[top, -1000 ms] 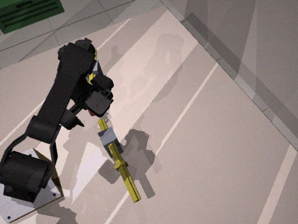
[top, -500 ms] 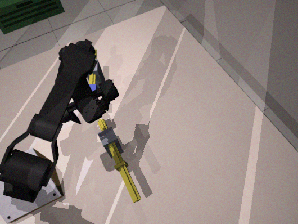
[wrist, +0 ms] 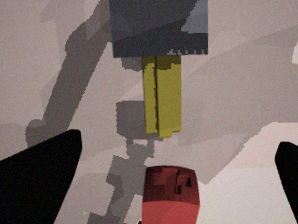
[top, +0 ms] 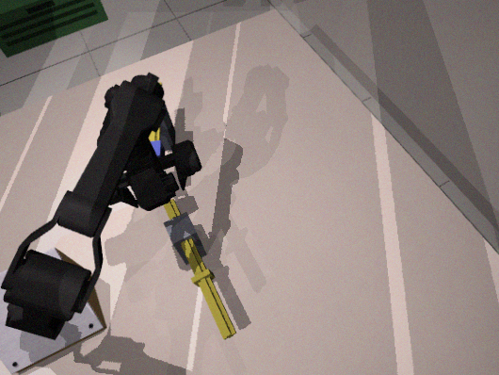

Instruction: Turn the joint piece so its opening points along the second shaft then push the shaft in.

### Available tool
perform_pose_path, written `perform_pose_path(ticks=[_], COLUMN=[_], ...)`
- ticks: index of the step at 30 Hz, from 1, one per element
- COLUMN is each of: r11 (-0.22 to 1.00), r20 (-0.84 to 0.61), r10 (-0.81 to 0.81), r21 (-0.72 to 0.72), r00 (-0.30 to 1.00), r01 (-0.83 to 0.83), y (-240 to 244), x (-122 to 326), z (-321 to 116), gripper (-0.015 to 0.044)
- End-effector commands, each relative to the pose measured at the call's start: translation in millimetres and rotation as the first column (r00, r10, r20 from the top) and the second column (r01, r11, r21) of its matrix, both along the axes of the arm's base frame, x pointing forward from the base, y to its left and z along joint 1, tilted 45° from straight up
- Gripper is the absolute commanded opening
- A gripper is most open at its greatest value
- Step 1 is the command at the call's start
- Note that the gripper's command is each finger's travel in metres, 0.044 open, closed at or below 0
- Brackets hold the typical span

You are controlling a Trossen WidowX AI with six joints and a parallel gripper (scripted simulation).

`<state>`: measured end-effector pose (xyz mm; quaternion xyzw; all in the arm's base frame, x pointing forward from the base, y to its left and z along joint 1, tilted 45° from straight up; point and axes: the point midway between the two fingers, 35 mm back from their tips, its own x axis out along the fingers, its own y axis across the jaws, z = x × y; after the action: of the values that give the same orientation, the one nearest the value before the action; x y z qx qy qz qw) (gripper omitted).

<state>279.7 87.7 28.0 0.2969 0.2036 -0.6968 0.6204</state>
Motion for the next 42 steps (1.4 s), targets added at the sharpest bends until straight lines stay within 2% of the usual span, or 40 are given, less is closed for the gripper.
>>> perform_pose_path(ticks=[1,14,32,42], r11=[1.0,1.0,1.0,1.0], r20=[-0.005,-0.004,-0.002,-0.002], r10=[-0.003,-0.004,-0.004,-0.004], r21=[-0.006,-0.01,-0.006,-0.006], r00=[1.0,1.0,1.0,1.0], r01=[0.003,0.004,0.004,0.004], y=[-16,-47,1,-7], x=[-1,-5,5,5], z=[-14,-45,-92,-100], gripper=[0.044,0.044,0.044,0.044])
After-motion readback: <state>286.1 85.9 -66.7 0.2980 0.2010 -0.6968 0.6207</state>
